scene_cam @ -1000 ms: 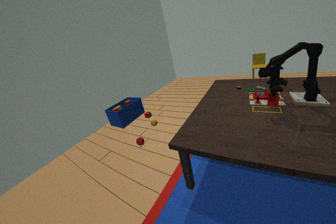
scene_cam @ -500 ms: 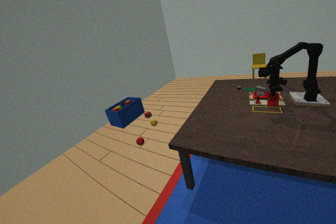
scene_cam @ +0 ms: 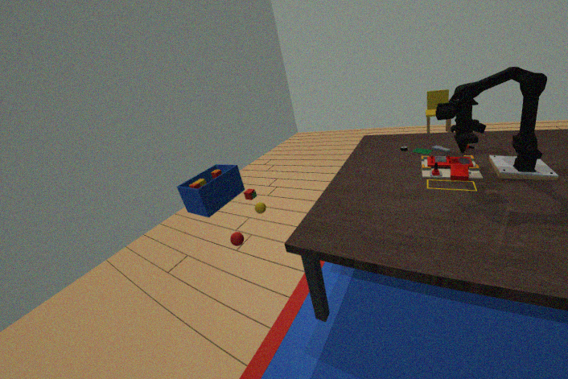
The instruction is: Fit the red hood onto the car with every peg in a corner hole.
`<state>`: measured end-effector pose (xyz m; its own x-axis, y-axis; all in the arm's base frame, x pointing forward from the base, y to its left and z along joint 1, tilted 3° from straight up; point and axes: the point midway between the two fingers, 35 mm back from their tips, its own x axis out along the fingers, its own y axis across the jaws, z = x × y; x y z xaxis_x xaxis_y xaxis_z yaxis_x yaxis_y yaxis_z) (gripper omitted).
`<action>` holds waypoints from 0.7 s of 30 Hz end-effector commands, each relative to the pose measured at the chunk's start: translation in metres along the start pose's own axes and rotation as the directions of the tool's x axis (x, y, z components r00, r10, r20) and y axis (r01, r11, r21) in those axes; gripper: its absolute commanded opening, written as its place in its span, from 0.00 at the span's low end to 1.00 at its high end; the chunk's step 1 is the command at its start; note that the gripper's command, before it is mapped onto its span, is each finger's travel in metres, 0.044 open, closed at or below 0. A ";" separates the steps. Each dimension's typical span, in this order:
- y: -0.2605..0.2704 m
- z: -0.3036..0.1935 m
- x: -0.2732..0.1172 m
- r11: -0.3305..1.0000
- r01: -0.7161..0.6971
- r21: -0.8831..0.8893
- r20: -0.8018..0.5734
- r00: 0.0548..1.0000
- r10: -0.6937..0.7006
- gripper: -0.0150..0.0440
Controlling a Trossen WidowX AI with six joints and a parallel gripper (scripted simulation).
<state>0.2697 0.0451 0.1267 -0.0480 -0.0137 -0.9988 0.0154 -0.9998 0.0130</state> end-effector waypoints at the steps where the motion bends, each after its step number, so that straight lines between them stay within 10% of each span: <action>1: 0.000 0.001 -0.032 1.000 -0.002 0.002 -0.021 1.000 0.002 0.25; 21: -0.001 0.000 -0.029 1.000 0.004 0.000 -0.025 1.000 -0.004 0.25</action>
<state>0.2703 0.0464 0.1562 -0.0247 -0.0101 -0.9996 0.0154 -0.9998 0.0097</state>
